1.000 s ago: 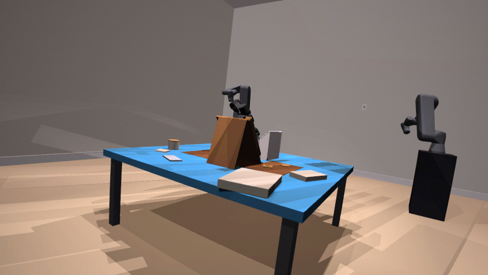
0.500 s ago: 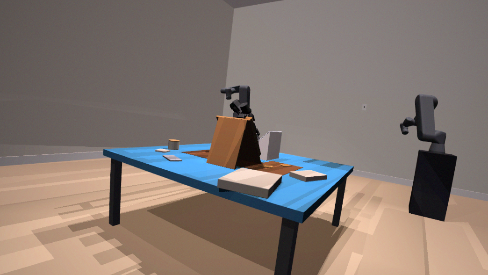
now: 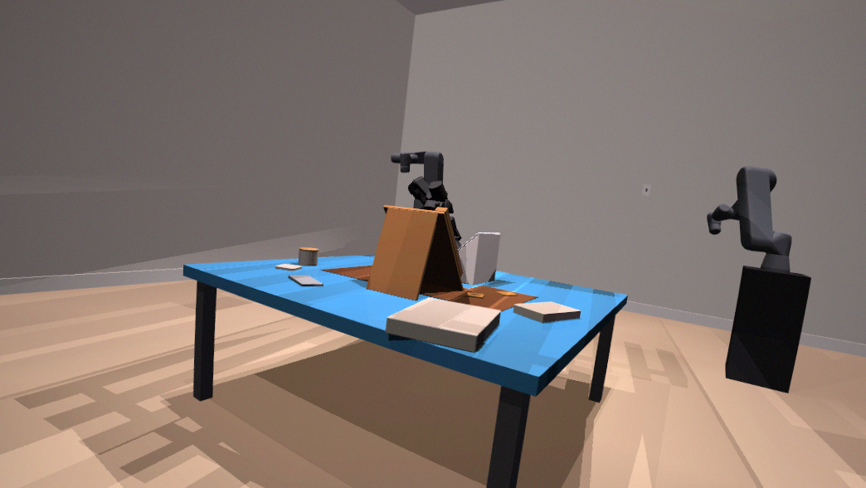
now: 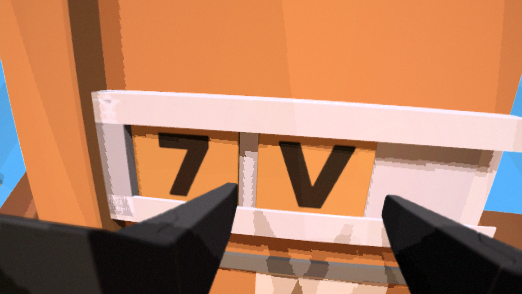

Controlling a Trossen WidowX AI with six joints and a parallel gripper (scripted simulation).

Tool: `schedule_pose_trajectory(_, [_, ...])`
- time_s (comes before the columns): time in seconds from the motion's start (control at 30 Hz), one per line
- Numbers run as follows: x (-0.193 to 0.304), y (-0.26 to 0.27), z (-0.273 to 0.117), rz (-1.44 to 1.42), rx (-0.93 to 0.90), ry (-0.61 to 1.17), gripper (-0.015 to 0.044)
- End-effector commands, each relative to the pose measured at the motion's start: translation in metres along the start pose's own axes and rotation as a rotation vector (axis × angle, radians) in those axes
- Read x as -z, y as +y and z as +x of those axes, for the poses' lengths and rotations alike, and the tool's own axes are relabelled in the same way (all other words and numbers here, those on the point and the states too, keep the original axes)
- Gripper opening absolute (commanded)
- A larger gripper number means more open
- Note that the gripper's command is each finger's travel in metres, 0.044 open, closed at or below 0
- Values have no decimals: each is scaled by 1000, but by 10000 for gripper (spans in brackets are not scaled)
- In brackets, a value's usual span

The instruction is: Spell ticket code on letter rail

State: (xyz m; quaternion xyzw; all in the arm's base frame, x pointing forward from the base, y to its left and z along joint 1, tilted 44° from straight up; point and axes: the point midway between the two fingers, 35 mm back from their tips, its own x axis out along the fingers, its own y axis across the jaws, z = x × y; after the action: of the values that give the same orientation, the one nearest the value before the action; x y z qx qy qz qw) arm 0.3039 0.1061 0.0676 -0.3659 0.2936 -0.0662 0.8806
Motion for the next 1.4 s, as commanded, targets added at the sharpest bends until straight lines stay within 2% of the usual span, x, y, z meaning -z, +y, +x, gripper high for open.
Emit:
schedule_pose_trajectory(0.0, [0, 0, -3, 4, 5, -2, 295])
schedule_pose_trajectory(1.37, [1, -1, -21, 4, 5, -1, 295])
